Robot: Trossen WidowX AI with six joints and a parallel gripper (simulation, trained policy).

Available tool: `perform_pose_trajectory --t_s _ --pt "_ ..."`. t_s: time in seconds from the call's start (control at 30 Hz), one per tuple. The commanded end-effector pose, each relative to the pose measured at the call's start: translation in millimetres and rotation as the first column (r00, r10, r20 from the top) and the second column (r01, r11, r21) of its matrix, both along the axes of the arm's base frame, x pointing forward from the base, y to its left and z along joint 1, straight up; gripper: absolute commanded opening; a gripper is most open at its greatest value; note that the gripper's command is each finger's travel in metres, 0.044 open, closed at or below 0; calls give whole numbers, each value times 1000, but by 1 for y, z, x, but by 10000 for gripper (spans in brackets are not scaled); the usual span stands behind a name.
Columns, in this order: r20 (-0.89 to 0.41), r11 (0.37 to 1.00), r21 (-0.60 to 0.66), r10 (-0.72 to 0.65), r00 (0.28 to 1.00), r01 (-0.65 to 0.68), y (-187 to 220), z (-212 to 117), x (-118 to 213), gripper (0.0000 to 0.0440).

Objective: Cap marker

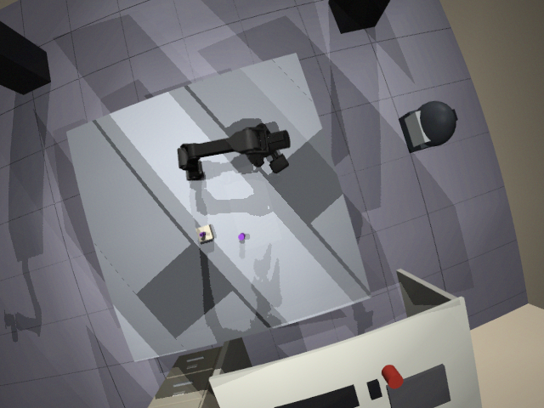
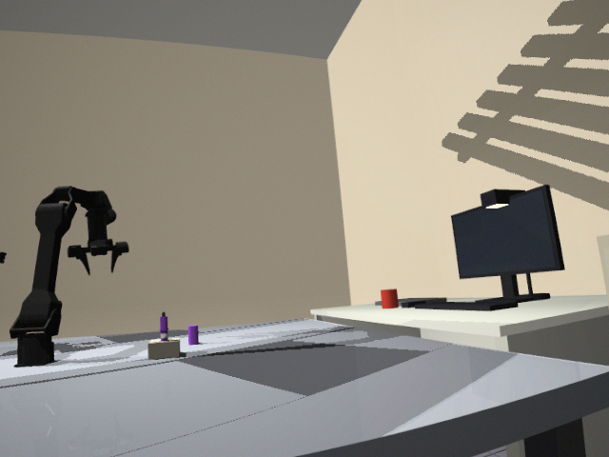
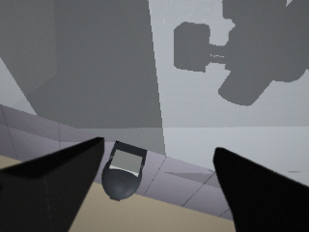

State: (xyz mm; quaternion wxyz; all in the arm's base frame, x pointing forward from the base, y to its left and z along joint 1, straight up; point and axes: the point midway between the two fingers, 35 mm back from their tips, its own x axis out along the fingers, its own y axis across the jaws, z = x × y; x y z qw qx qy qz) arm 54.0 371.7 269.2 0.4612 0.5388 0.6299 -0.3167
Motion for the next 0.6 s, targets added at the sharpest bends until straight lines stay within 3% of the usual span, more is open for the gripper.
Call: perform_pose_trajectory --t_s 0.0,0.57 --pt "-15 999 -12 -30 999 30 1 -4 10 337" --pt "-49 986 -76 -155 987 151 -1 -25 57 338"
